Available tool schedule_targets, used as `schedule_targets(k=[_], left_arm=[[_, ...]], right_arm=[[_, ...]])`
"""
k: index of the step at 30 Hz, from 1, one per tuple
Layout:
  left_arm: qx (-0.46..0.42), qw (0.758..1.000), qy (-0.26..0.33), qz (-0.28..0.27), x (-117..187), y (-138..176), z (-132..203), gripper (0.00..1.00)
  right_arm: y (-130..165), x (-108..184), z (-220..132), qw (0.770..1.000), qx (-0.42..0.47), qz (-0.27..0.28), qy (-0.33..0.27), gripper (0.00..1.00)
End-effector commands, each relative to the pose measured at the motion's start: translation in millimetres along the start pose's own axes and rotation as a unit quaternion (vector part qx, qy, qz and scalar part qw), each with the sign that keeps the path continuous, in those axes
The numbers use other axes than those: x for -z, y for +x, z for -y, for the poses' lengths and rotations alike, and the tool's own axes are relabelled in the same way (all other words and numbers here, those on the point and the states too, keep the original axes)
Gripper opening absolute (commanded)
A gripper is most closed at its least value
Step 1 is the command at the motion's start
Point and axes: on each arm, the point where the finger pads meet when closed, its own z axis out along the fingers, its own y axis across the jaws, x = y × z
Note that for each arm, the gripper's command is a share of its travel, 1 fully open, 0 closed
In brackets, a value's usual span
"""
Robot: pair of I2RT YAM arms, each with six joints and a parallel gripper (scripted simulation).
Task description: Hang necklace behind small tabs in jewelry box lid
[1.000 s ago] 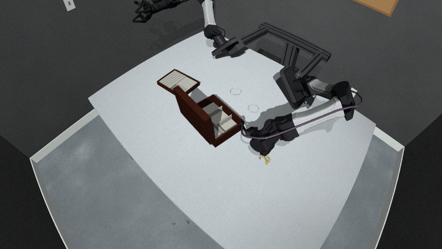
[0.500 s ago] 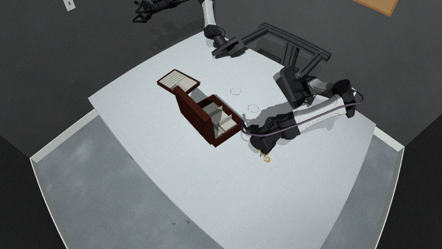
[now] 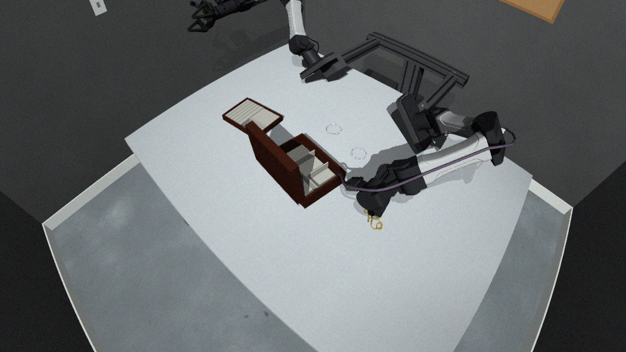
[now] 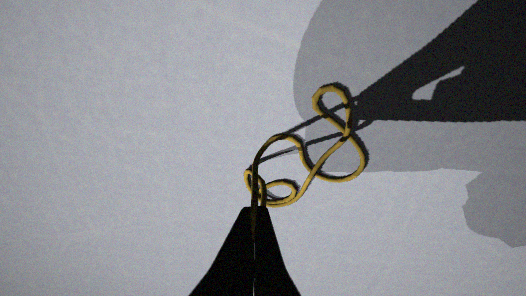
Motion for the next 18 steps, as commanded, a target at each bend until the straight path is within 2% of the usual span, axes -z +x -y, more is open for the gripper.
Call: schedule_targets(k=[1,18], left_arm=[[0.065,0.997,-0.023,0.018,1.7,3.5,-9.5,0.03],[0.168,0.984,-0.046,0.047,2.3,-2.0,-12.5,0.03]], right_arm=[[-12.0,2.3,-1.5,1.000,0.000,0.015,-0.003,1.00],[-12.0,2.3,-1.5,1.000,0.000,0.015,-0.003,1.00]])
